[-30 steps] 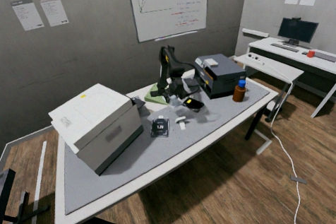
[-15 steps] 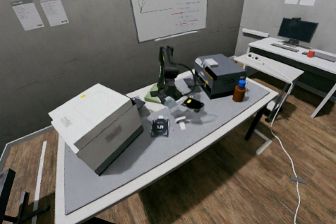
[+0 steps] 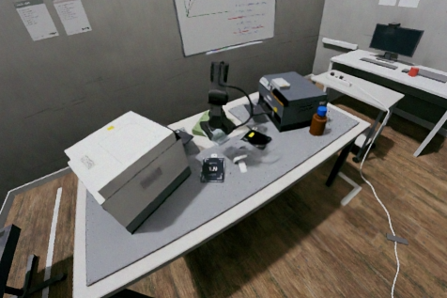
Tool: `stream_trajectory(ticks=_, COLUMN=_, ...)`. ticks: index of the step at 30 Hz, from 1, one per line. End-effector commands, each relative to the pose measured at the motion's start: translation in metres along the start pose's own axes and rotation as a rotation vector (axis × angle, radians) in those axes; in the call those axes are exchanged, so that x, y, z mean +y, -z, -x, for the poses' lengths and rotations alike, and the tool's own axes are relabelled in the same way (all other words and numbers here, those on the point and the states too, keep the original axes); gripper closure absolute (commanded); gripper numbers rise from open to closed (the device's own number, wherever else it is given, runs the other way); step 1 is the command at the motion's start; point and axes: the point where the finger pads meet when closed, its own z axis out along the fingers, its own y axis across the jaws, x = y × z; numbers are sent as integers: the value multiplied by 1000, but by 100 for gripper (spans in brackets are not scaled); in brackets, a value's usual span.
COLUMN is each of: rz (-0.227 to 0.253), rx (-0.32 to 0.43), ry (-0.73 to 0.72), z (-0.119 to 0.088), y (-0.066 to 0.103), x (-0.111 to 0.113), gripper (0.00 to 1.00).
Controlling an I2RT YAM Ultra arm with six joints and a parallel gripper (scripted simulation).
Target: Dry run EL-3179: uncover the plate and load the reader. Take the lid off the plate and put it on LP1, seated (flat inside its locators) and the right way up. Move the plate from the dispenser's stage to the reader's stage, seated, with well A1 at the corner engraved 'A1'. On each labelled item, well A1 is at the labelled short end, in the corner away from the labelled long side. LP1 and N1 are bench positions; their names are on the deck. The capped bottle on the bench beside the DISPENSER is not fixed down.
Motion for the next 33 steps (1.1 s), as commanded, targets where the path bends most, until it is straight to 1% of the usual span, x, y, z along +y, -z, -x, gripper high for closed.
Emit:
stream_trajectory(ticks=1, rz=-27, rx=-50, ry=30, z=3, y=13, x=-14, gripper=14)
stream_trajectory(ticks=7, rz=-21, rx=-54, ry=48, z=-7, y=12, x=-27, gripper=14)
stream_trajectory(ticks=9, rz=-21, rx=-54, ry=48, z=-7, y=12, x=-27, gripper=14)
stream_trajectory(ticks=10, rz=-33, rx=-65, ry=49, z=-9, y=16, x=-28, gripper=14)
stream_trajectory(ticks=14, rz=-13, rx=-58, ry=66, z=-16, y=10, x=-38, gripper=14)
stream_trajectory(ticks=20, rz=-21, rx=-69, ry=77, z=-28, y=13, x=-48, gripper=14)
stream_trajectory(ticks=22, rz=-8, rx=-65, ry=84, z=-31, y=9, x=-53, gripper=14)
stream_trajectory(ticks=26, rz=-8, rx=-65, ry=84, z=-36, y=9, x=-56, gripper=14)
stream_trajectory(ticks=27, rz=-34, rx=-86, ry=97, z=-39, y=19, x=-55, gripper=14)
stream_trajectory(ticks=29, rz=-28, rx=-87, ry=104, z=-44, y=18, x=-58, gripper=14)
stream_trajectory(ticks=33, rz=4, rx=-69, ry=101, z=-52, y=9, x=-66, gripper=14)
